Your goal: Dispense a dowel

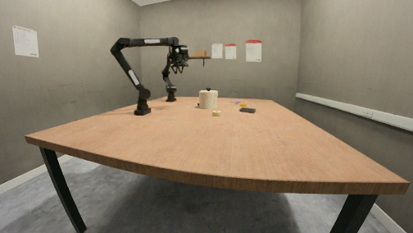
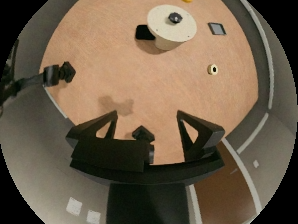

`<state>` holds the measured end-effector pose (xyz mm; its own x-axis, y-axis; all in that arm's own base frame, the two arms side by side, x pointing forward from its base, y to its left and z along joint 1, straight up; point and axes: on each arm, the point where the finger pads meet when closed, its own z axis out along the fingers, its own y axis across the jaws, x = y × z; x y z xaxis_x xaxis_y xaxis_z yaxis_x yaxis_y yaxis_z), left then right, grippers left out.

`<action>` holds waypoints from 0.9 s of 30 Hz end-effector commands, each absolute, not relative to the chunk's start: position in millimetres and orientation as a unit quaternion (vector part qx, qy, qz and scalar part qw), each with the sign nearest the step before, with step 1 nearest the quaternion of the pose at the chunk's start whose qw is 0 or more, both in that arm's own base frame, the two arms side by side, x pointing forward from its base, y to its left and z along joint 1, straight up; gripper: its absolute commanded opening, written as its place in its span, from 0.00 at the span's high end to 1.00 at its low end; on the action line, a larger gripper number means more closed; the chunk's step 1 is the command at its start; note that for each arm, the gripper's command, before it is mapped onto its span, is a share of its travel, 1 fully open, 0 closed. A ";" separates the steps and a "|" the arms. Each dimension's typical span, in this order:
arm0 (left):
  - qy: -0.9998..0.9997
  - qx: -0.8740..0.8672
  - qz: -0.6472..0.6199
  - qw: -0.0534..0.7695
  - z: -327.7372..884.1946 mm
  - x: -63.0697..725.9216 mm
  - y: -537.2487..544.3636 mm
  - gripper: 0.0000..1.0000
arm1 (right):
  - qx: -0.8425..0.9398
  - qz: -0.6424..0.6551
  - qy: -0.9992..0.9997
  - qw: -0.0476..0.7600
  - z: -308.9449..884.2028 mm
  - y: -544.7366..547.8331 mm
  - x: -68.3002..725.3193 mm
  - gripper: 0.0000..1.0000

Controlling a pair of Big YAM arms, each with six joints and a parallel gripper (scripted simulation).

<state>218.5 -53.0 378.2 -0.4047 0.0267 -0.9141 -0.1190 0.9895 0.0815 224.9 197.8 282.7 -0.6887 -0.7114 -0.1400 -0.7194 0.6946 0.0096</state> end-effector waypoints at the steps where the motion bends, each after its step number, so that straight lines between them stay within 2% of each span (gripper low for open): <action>1: 0.834 -0.029 0.065 0.547 381.2 218.6 -53.0 0.00 | -0.389 0.033 0.918 0.067 285.8 198.4 225.7 0.00; 19: 0.830 -0.055 0.038 0.554 417.1 244.6 -60.3 0.00 | -0.344 0.047 0.929 0.131 286.8 202.2 269.7 0.00; 27: 0.827 -0.069 0.016 0.557 435.3 278.7 -65.7 0.00 | -0.298 0.061 0.929 0.208 296.4 200.7 317.3 0.00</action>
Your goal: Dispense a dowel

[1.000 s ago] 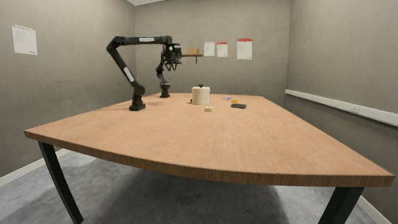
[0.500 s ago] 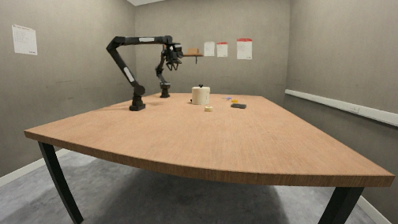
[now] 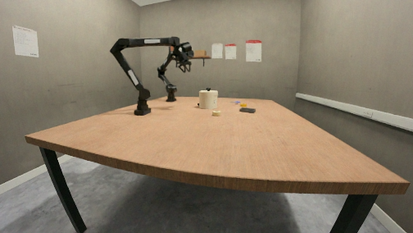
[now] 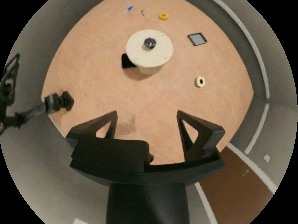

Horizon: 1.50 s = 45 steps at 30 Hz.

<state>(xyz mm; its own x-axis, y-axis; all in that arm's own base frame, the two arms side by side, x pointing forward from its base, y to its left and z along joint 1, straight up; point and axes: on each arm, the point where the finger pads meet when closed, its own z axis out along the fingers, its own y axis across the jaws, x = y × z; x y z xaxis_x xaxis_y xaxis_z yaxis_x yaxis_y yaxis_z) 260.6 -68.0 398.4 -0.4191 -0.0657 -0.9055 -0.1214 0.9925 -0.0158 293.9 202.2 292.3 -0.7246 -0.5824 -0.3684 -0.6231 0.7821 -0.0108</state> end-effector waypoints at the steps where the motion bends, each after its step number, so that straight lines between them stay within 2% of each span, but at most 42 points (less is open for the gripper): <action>1: 0.826 -0.071 0.013 0.558 438.3 284.5 -65.9 0.00 | -0.291 0.062 0.929 0.221 298.5 199.5 324.9 0.00; 7: 0.815 -0.078 -0.007 0.574 461.4 328.7 -61.0 0.00 | -0.237 0.071 0.918 0.309 317.5 187.1 377.2 0.00; 9: 0.815 -0.078 -0.007 0.574 461.4 328.7 -61.0 0.00 | -0.237 0.071 0.918 0.309 317.5 187.1 377.2 0.00; 24: 0.742 -0.051 -0.024 0.668 541.7 458.1 31.8 0.00 | -0.080 0.052 0.820 0.564 410.7 93.2 499.7 0.00; 28: 0.733 -0.038 -0.030 0.678 550.7 462.2 35.4 0.00 | -0.082 0.056 0.811 0.577 415.2 95.8 502.8 0.00; 38: 0.698 -0.007 0.004 0.716 572.6 497.0 119.7 0.00 | -0.012 0.016 0.737 0.676 471.7 20.3 523.2 0.00; 45: 0.687 0.006 0.011 0.726 578.8 499.8 141.4 0.00 | 0.001 0.005 0.713 0.701 487.1 3.5 523.6 0.00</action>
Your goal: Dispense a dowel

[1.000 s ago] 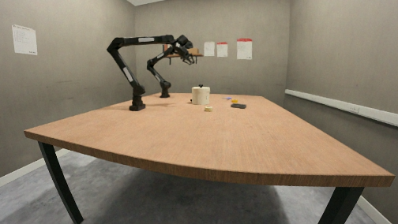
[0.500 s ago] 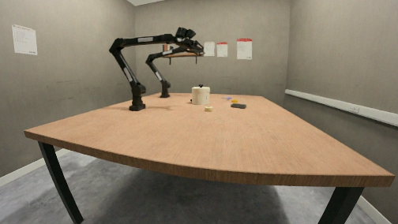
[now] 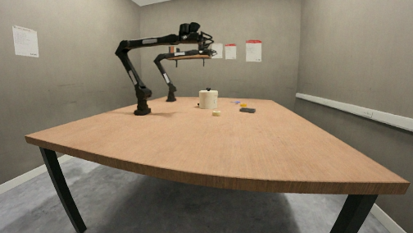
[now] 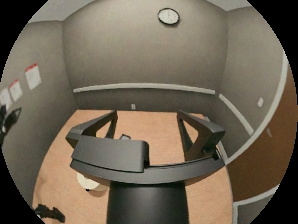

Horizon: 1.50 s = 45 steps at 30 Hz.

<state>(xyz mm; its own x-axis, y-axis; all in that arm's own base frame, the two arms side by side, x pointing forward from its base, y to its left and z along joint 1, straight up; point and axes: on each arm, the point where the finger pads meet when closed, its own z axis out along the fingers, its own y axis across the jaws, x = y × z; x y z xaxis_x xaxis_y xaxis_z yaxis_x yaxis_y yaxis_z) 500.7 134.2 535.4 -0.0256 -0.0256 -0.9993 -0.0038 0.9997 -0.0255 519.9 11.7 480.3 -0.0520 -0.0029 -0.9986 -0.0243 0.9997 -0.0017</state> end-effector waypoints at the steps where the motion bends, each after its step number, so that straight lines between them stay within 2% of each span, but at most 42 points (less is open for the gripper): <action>1: 0.686 0.008 0.012 0.728 580.1 500.0 145.4 0.00 | 0.003 0.003 0.710 0.705 490.0 0.8 523.7 0.00; 8: 0.686 0.012 0.004 0.728 579.0 502.3 147.9 0.00 | 0.003 0.001 0.697 0.717 503.4 -1.8 515.9 0.00; 9: 0.691 -0.002 0.008 0.723 573.8 501.3 160.0 0.00 | 0.008 -0.005 0.687 0.726 516.5 -8.9 513.8 0.31; 32: 0.705 0.004 0.002 0.709 548.5 498.8 144.7 0.00 | -0.021 0.008 0.719 0.695 503.8 21.1 535.9 0.31; 38: 0.705 0.004 0.002 0.709 548.5 498.8 144.7 0.00 | -0.052 0.022 0.770 0.635 469.2 55.3 556.9 0.31; 45: 0.705 0.004 0.002 0.709 548.5 498.8 144.7 0.00 | -0.115 0.038 0.847 0.517 407.4 121.4 574.3 0.31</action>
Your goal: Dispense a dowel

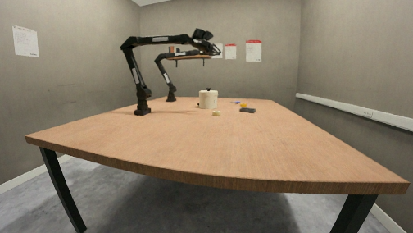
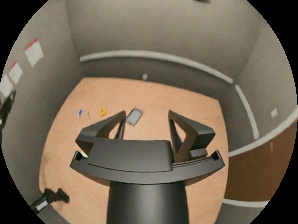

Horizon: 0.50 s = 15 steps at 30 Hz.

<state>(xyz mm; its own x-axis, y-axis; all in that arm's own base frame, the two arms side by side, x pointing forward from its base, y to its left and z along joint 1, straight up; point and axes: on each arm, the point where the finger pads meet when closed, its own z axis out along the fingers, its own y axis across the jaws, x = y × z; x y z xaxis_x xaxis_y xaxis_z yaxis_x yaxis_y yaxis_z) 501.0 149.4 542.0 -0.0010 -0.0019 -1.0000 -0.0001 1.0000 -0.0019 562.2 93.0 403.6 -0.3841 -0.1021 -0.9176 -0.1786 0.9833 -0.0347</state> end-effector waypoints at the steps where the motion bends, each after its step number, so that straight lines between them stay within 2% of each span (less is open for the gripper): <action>1: 0.705 0.004 0.002 0.709 548.5 498.8 144.7 0.00 | -0.125 0.040 0.857 0.498 398.0 132.0 575.2 0.31; 4: 0.705 0.004 0.002 0.709 548.5 498.8 144.7 0.00 | -0.136 0.042 0.866 0.479 387.9 142.5 575.3 0.31; 15: 0.705 0.004 0.002 0.709 548.5 498.8 144.7 0.00 | -0.259 0.041 0.932 0.251 285.7 250.9 541.4 0.31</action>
